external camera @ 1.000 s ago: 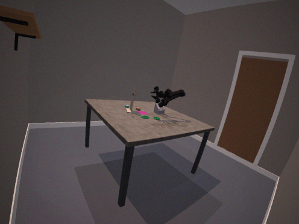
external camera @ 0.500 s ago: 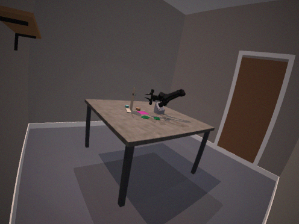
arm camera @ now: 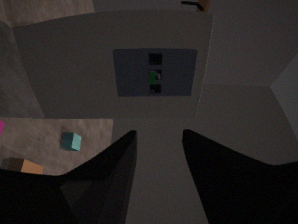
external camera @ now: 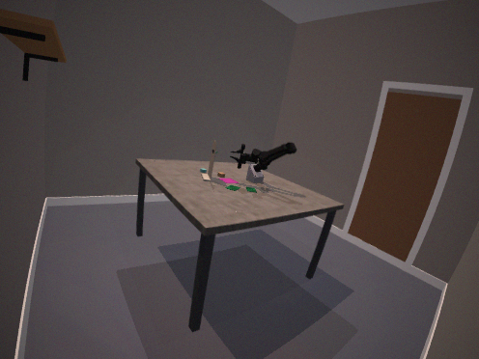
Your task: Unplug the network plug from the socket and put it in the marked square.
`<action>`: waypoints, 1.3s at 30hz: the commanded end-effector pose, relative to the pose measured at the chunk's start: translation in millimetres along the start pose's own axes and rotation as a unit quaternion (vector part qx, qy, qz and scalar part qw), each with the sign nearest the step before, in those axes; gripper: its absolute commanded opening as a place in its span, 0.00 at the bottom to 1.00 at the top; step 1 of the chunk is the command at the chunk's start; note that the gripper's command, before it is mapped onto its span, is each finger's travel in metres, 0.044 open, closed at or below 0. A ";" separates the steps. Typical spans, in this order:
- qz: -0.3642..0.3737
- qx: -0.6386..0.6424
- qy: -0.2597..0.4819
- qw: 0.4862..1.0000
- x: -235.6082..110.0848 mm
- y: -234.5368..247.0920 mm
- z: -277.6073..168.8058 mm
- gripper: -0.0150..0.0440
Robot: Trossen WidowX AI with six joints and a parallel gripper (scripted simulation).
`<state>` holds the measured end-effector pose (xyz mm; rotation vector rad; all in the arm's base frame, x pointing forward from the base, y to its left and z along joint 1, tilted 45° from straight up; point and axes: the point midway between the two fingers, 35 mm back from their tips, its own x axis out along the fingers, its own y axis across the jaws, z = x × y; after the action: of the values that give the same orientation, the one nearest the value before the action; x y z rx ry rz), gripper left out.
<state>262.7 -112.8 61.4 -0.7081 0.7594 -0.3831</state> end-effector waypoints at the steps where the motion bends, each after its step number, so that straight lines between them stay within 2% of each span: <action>1: -0.002 -0.002 -0.001 1.000 8.5 -1.9 4.7 0.52; 18: -0.002 -0.002 -0.002 1.000 50.6 -0.9 13.9 0.52; 39: -0.003 -0.002 -0.002 1.000 72.6 -2.0 21.4 0.52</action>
<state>321.9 -143.0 38.1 -0.7102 0.7594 -0.3873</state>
